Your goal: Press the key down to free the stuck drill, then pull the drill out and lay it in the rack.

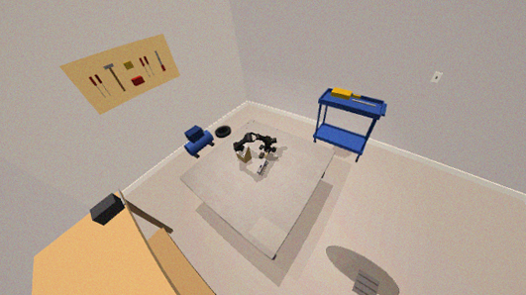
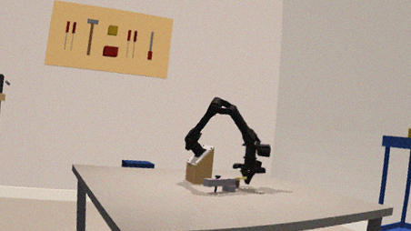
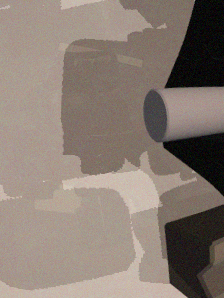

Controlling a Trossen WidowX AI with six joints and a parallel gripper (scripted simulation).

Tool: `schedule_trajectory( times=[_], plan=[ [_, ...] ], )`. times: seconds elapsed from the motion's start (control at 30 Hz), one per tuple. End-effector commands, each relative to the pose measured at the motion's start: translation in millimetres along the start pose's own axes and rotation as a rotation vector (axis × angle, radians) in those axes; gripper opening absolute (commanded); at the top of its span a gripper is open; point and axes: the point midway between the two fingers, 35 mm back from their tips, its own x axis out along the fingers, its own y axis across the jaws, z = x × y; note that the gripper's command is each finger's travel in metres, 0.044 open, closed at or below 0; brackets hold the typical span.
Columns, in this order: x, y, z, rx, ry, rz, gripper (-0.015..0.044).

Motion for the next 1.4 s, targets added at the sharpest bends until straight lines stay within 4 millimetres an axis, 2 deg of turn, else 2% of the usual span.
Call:
schedule_trajectory(
  times=[0.0,1.37],
  plan=[
    [-3.3,-0.5,-0.2,0.008,-0.007,-0.001,0.0],
    [-14.9,0.8,-1.2,0.008,-0.007,-0.001,0.0]
  ],
)
